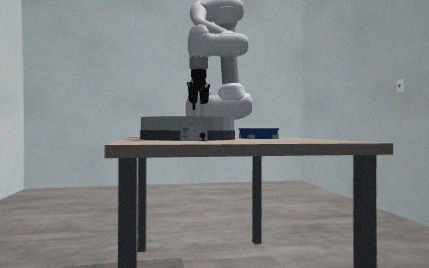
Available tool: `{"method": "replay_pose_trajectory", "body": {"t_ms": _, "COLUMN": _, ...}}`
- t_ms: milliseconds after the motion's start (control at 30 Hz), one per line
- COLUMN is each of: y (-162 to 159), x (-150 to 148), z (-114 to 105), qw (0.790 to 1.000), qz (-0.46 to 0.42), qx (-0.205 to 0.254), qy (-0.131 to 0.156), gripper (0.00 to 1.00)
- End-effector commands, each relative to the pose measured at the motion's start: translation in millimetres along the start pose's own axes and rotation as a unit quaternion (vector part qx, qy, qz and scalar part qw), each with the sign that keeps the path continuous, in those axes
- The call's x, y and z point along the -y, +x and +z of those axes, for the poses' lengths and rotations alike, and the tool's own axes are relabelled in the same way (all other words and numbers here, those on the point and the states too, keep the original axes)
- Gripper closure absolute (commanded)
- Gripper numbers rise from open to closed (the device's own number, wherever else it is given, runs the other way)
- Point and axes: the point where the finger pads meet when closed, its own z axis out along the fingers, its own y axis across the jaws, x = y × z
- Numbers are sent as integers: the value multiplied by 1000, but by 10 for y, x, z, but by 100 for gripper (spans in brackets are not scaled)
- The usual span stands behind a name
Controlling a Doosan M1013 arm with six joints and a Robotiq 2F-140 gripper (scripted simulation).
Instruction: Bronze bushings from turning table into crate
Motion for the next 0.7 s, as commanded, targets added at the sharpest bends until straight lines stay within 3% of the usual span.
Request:
{"method": "replay_pose_trajectory", "body": {"t_ms": 0, "y": -36, "x": 18, "z": 56, "qw": 1000, "qz": 1, "qx": 4, "qy": 2, "gripper": 72}}
{"method": "replay_pose_trajectory", "body": {"t_ms": 667, "y": -51, "x": 5, "z": 64, "qw": 1000, "qz": 1, "qx": 4, "qy": 2, "gripper": 72}}
